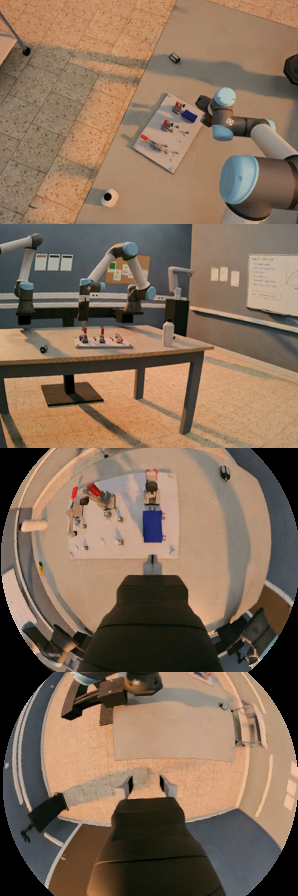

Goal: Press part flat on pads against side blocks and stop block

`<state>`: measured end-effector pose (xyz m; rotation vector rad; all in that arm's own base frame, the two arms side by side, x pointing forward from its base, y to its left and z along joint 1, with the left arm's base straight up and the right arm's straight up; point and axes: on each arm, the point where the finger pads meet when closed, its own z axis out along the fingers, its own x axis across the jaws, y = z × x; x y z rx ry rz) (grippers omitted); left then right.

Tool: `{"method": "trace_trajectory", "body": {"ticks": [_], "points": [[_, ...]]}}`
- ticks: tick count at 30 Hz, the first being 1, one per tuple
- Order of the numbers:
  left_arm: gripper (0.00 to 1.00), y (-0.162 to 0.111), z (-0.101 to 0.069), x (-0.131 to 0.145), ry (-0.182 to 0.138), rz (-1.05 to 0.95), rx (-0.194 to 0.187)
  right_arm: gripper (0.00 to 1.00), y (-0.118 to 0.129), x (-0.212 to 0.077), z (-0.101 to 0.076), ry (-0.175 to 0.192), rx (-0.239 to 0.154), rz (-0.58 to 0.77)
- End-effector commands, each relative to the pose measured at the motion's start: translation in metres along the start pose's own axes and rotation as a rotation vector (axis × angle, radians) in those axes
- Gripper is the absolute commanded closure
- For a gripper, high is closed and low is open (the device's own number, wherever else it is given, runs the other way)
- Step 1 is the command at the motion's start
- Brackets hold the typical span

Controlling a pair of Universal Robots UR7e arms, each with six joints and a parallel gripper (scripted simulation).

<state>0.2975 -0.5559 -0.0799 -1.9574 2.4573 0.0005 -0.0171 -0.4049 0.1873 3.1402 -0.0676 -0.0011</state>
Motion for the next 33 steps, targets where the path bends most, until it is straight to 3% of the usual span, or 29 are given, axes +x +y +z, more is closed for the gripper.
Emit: {"method": "trace_trajectory", "body": {"ticks": [1, 22, 33], "points": [[1.00, 0.001, -0.003, 0.002, 0.004, 0.002, 0.003, 0.00, -0.001, -0.001, 0.000, 0.001, 0.001, 0.001], [1.00, 0.001, -0.005, 0.002, 0.004, 0.002, 0.003, 0.00, -0.001, -0.001, 0.000, 0.001, 0.001, 0.001], [1.00, 0.000, -0.038, 0.004, 0.007, 0.002, 0.005, 0.00, -0.001, -0.001, 0.000, 0.001, 0.001, 0.001]]}}
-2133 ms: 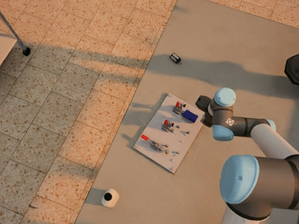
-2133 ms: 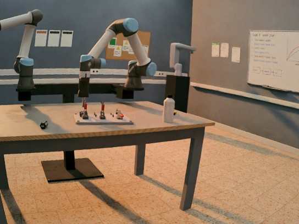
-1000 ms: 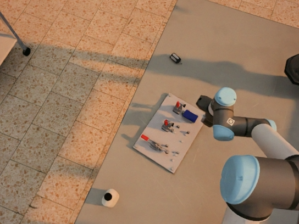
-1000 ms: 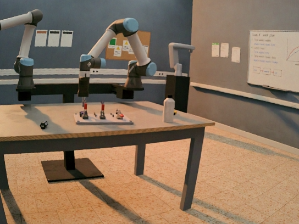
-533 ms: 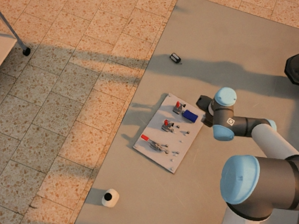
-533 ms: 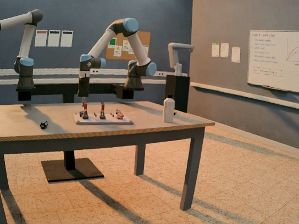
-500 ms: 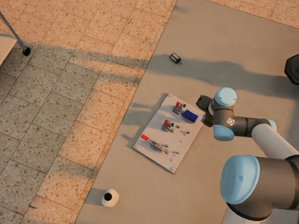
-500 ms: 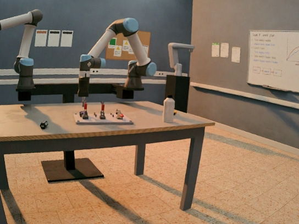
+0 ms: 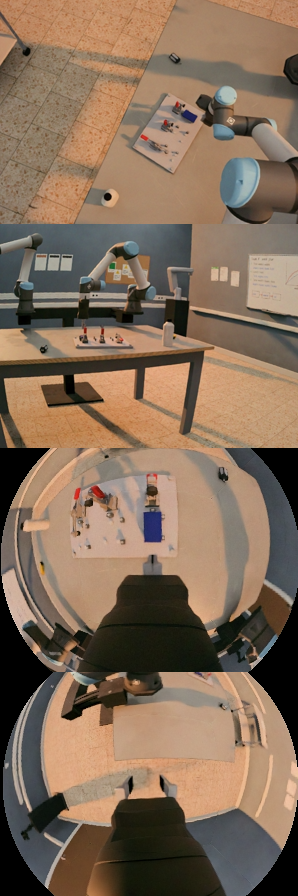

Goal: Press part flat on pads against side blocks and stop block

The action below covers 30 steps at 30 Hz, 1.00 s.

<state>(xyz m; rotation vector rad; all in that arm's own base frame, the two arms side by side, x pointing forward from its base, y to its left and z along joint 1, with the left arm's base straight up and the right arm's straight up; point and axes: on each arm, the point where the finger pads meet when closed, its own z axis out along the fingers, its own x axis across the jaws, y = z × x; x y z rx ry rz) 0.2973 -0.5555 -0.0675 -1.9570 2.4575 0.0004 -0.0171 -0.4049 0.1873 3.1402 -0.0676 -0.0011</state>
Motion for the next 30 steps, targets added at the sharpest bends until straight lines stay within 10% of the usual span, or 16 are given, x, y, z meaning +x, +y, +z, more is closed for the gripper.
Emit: {"method": "trace_trajectory", "body": {"ticks": [1, 19, 30], "points": [[1.00, 0.000, -0.031, 0.004, 0.007, 0.002, 0.005, 0.00, -0.001, -0.001, 0.000, 0.001, 0.001, 0.001], [1.00, 0.000, -0.112, 0.003, 0.007, 0.002, 0.005, 0.00, -0.001, -0.001, 0.000, 0.001, 0.001, 0.001], [1.00, 0.000, -0.126, 0.003, 0.007, 0.002, 0.005, 0.00, -0.001, -0.001, 0.000, 0.001, 0.001, 0.001]]}}
